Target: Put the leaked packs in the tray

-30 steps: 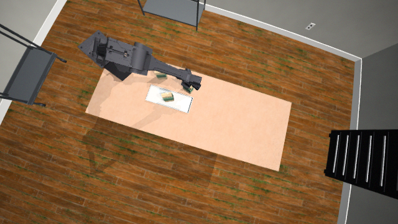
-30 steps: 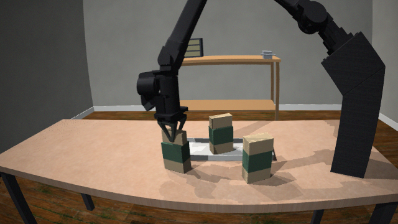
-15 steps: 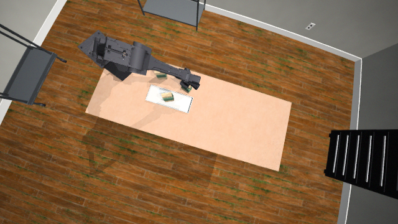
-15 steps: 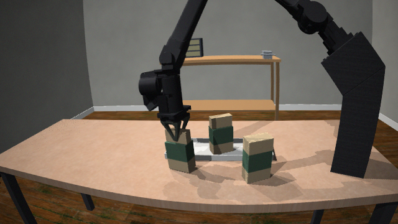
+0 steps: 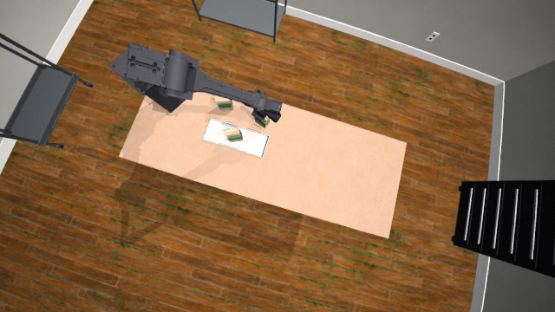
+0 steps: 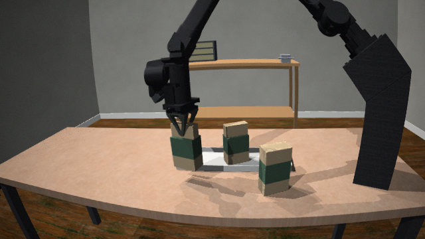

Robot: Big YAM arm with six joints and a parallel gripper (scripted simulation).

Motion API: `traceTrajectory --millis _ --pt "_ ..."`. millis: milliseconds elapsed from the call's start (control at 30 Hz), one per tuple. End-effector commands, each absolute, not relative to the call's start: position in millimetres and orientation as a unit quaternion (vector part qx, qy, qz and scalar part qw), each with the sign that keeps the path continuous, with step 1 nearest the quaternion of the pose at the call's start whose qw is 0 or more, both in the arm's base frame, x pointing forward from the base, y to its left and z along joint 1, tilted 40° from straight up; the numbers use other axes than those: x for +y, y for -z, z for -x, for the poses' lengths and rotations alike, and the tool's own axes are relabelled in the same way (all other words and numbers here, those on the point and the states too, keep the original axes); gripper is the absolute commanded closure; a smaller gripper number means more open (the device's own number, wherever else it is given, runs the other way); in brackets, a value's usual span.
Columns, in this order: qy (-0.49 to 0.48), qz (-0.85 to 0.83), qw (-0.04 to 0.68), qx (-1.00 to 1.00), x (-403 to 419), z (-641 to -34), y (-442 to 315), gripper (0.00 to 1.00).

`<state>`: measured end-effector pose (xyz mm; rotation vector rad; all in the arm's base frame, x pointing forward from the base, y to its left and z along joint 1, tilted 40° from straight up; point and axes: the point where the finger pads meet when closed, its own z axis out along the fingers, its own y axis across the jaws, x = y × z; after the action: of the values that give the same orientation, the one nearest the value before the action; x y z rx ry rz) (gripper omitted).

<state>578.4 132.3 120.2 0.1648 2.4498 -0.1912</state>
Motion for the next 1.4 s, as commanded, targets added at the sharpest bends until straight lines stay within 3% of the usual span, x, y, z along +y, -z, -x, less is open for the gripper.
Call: traceTrajectory --millis 0,567,1367 --pt "0.064 -0.065 0.344 0.935 142.5 -574.0 -138.5 0.75" --pt "0.067 -0.074 0.345 0.933 126.7 -579.2 -140.8 0.75" --pt "0.071 -0.069 0.355 0.929 9.2 -596.6 -190.4 0.75"
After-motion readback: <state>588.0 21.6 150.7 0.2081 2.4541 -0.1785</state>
